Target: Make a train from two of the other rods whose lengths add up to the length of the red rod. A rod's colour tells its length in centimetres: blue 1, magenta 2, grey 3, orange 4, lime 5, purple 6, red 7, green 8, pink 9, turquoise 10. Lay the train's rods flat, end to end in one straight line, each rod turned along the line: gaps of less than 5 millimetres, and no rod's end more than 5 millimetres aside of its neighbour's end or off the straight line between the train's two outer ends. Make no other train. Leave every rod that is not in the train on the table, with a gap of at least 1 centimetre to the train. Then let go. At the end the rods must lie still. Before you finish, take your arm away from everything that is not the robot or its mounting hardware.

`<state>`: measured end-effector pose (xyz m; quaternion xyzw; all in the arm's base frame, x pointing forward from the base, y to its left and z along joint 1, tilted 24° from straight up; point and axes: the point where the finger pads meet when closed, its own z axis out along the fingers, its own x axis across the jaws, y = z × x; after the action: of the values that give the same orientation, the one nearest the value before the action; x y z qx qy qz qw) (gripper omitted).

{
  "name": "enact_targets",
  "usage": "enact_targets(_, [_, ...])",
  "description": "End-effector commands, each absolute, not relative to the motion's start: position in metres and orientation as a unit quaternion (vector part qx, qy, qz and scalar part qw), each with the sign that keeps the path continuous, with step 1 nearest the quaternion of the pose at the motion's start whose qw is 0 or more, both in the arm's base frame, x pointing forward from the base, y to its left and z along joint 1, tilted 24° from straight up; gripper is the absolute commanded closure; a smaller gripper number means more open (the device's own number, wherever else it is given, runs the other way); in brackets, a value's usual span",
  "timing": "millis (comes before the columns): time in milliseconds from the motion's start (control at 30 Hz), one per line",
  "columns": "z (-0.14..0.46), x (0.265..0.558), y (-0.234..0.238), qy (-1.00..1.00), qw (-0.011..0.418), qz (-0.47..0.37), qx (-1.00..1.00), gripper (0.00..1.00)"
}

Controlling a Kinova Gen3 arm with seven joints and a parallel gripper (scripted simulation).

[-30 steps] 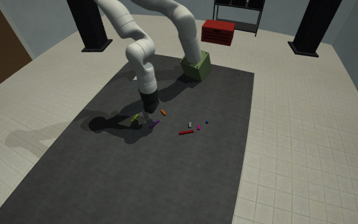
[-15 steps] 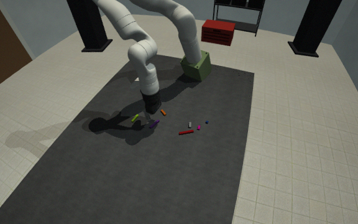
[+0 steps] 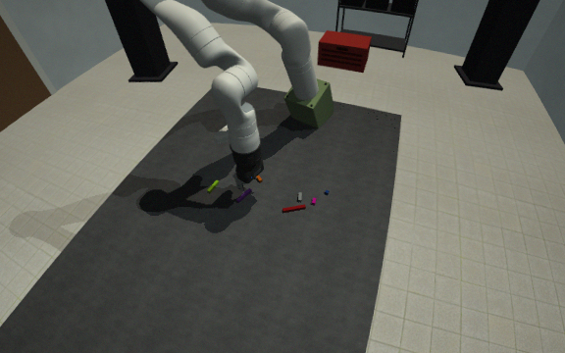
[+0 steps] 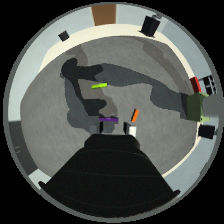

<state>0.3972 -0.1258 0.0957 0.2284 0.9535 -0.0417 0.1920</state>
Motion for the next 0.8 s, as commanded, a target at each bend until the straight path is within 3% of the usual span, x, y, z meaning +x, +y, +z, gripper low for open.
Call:
enact_targets(0, [0.094, 0.400, -0.114, 0.951, 0.192, -0.037, 0.238, 0.00])
enact_targets(767, [0.082, 0.402, -0.037, 0.870, 0.192, 0.008, 0.454, 0.00])
